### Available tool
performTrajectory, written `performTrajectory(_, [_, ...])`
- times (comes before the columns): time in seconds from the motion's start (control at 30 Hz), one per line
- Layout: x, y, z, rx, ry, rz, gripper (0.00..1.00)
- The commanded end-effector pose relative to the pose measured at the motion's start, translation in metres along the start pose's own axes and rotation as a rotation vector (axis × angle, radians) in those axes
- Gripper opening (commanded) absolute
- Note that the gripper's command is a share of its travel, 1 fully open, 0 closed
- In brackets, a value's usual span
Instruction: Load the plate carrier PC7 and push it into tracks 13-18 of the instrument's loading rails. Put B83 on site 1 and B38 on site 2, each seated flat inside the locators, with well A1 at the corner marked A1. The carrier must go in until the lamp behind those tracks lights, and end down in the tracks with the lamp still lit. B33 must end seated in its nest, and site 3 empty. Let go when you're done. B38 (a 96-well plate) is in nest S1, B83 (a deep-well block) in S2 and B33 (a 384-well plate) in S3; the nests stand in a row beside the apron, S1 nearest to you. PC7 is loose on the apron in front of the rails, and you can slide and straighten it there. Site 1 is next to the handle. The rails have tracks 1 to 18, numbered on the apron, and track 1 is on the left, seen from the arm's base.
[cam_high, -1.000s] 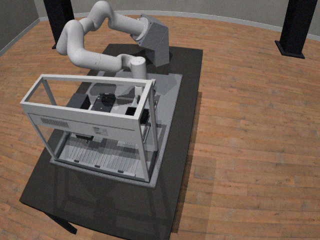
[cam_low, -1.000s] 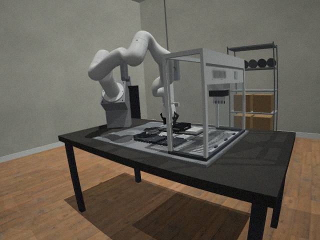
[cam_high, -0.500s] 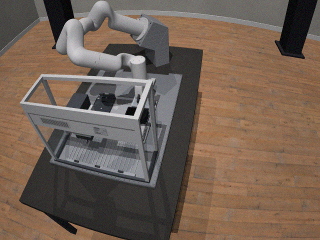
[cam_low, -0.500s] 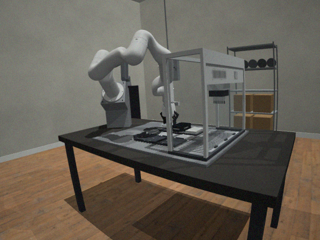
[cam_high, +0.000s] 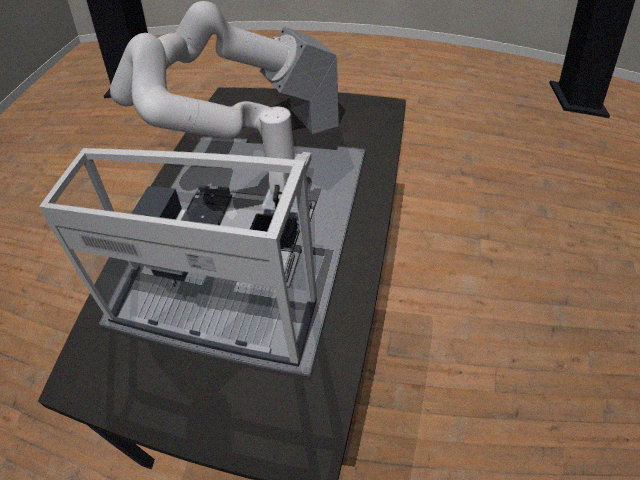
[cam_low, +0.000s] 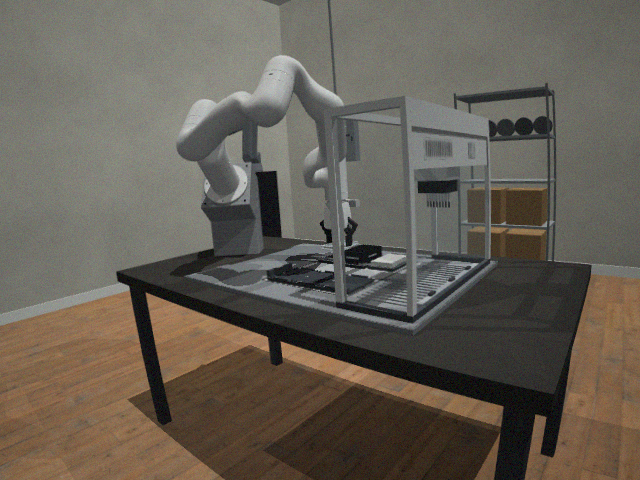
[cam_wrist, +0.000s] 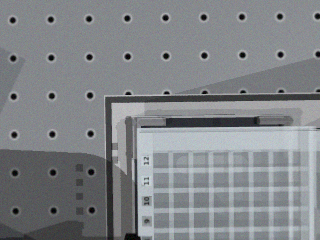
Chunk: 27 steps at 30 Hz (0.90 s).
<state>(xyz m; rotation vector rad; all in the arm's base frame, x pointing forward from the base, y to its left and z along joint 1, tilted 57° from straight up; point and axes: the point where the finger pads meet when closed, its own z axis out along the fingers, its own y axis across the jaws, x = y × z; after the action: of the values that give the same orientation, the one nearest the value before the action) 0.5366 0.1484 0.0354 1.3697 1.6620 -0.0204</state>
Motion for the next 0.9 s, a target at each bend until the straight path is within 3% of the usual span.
performTrajectory(0.0, [0.0, 0.0, -0.008, -0.001, 0.001, 0.0, 0.0])
performTrajectory(0.87, [0.0, 0.0, -0.045, -0.001, 0.001, 0.0, 0.0])
